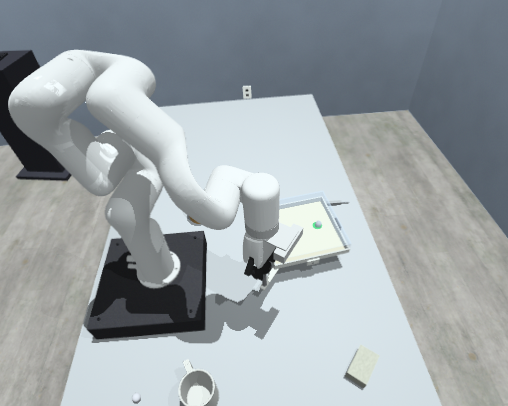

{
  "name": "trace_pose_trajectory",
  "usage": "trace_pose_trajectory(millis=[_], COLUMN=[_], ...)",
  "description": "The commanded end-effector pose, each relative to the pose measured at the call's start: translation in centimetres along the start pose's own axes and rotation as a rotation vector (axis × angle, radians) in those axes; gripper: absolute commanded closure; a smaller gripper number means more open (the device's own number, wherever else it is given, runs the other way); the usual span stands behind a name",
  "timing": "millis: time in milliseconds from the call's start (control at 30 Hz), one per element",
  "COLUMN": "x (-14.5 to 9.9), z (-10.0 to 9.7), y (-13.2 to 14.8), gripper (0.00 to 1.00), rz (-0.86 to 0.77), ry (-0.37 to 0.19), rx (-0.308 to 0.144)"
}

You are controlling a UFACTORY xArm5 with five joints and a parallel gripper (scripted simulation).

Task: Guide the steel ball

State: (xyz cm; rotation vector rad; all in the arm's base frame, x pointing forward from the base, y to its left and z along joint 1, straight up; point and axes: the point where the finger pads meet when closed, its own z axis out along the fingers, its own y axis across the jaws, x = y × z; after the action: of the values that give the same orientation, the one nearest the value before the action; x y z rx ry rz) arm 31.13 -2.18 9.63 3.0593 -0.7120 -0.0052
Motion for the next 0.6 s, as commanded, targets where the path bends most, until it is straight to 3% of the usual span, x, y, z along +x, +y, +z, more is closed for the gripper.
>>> trace_pose_trajectory(millis=[0,567], x=[0.1,0.1], z=[-0.8,-3.5], y=[0.0,0.0], gripper=[0.38,0.38], rz=[0.000,0.000], ry=[0.004,0.004], rx=[0.001,0.001])
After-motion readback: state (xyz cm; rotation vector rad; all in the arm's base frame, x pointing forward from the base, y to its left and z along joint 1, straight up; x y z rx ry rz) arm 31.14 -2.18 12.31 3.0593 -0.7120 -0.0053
